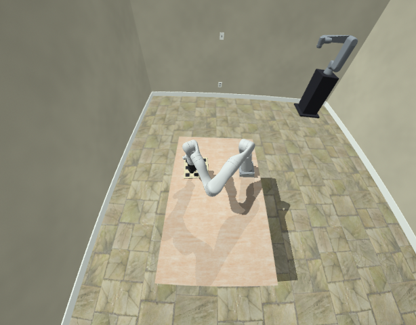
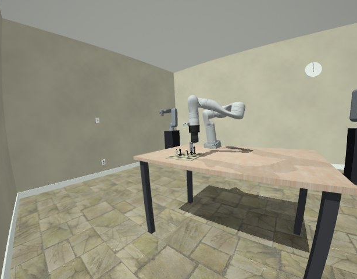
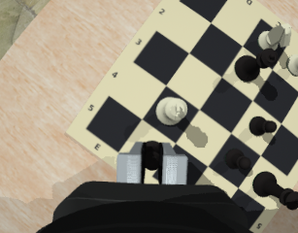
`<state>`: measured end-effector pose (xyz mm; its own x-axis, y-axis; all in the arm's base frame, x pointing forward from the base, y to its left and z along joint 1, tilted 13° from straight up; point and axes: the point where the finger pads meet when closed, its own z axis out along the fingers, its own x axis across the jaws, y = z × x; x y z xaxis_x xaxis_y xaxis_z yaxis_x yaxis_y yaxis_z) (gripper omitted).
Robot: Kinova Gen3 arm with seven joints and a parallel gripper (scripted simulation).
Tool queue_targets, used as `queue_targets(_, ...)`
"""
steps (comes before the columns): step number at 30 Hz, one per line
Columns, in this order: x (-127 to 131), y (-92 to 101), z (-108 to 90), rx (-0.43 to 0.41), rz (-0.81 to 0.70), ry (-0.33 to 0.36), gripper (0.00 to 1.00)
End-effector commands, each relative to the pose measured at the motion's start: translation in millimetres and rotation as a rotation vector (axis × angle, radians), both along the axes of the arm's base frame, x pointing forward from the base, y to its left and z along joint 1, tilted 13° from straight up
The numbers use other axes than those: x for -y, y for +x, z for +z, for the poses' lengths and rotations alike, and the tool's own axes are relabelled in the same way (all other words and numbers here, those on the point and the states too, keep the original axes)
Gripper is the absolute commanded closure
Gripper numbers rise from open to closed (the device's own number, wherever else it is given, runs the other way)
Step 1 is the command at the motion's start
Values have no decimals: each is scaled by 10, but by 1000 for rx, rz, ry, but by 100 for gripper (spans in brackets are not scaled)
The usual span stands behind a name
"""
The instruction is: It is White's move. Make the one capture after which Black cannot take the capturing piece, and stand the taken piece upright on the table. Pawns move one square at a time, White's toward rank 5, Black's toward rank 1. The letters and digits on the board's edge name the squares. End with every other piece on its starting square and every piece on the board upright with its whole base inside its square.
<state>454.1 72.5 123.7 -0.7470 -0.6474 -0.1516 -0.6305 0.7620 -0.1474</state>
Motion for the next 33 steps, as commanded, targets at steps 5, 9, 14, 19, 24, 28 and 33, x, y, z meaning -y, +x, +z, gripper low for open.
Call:
queue_targets(5,-33,-64,516,17,4,14,100)
queue_targets(9,-33,-98,659,17,4,14,100)
queue_targets(14,-33,-102,676,17,4,14,100)
queue_targets(19,-33,-102,676,17,4,14,100)
queue_targets(24,50,4,695,15,12,9,100)
queue_targets(28,293,294,746,11,36,0,100)
queue_targets(33,734,751,824,12,80,-8,100)
